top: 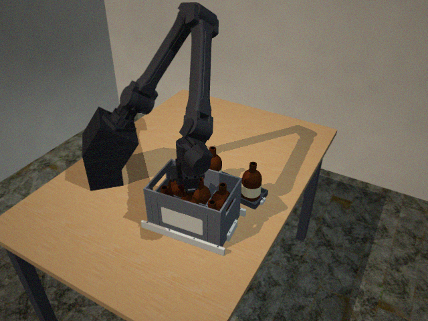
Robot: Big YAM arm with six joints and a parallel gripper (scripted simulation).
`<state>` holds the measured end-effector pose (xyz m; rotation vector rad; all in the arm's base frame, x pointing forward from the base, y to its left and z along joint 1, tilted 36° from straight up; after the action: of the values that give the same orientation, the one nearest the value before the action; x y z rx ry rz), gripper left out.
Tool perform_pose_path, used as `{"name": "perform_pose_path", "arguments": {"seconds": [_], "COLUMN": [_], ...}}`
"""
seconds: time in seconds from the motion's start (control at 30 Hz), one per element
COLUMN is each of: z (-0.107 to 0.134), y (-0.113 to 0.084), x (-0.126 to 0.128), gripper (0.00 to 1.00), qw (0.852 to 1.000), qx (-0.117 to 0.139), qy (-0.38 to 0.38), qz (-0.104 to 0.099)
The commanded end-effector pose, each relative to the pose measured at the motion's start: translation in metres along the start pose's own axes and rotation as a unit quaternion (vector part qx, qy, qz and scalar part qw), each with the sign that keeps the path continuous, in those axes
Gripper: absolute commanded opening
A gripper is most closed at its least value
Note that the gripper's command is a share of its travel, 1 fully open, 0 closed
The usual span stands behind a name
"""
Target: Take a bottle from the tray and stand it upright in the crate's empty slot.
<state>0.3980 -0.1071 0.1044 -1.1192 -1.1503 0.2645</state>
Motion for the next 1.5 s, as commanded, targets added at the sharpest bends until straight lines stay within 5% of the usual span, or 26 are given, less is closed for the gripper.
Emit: {"name": "perform_pose_path", "arguments": {"seconds": [0.0, 1.47], "z": [0.0, -0.002], "y": [0.006, 0.016], "x": [0.003, 0.003], "gripper": [0.0, 0.0], "qw": [1.0, 1.0], "qx": [0.001, -0.002], "qy": [0.002, 0.002], "qz": [0.0, -0.001]}}
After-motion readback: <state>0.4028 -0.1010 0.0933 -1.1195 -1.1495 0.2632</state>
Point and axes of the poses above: the point where the finger pads meet when closed, its own y axis out along the fingers, its own x axis across the jaws, z = x × y, the point moved 6 cm from there along -y, back along the fingers, and after that the axes turned 7 degrees about -y, right-handed, at the moved point
